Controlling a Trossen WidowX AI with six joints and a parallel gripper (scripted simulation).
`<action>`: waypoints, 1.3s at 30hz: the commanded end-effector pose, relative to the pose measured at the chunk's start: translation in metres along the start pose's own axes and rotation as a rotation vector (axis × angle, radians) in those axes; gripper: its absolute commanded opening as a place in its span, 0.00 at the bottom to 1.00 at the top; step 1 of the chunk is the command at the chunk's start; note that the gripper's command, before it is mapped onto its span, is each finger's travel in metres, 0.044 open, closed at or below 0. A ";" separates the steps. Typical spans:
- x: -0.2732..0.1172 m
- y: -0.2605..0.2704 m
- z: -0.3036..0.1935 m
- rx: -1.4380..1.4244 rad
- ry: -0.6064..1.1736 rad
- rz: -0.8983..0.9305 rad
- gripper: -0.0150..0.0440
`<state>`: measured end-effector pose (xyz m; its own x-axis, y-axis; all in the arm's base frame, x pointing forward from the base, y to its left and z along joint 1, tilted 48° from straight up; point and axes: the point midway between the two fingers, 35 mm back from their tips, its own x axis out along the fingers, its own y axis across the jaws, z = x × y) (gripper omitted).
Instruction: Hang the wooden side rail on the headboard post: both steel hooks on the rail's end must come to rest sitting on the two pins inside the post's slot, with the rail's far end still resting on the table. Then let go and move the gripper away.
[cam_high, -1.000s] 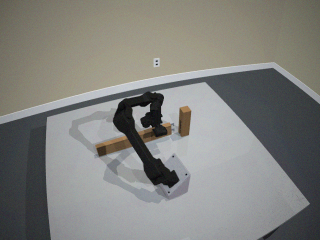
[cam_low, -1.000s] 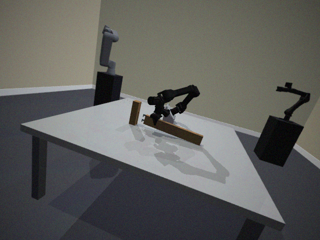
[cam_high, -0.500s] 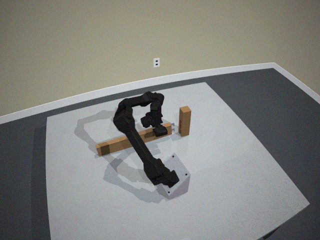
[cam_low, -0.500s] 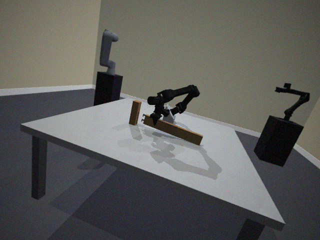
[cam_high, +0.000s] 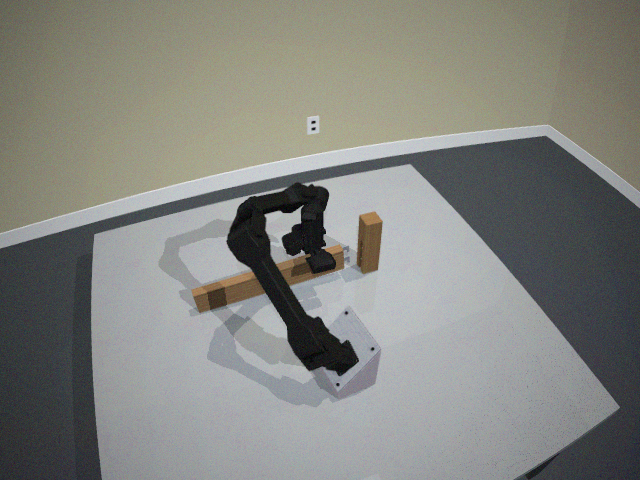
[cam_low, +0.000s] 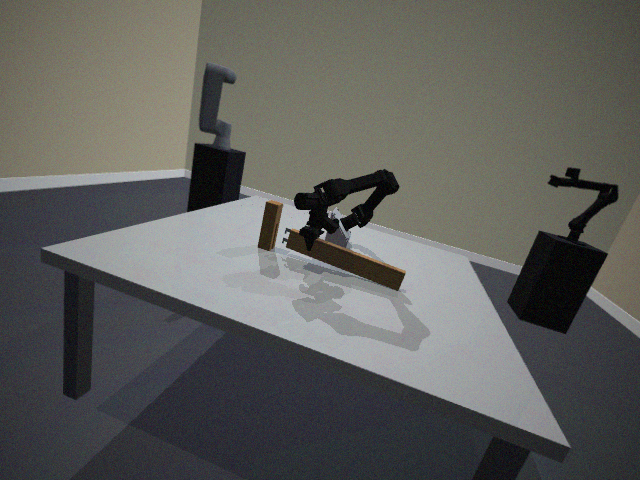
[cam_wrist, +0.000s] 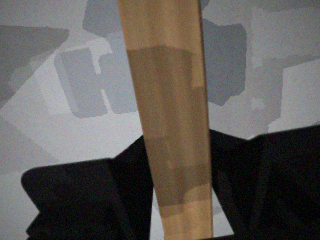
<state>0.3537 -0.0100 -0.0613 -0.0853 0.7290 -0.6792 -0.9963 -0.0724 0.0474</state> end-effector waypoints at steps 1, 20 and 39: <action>-0.004 0.000 -0.003 0.003 0.004 -0.007 0.25; -0.003 0.000 -0.005 0.003 0.004 -0.007 0.25; -0.004 0.001 -0.007 0.003 0.004 -0.007 0.25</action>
<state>0.3538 -0.0130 -0.0635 -0.0847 0.7279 -0.6804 -0.9963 -0.0723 0.0468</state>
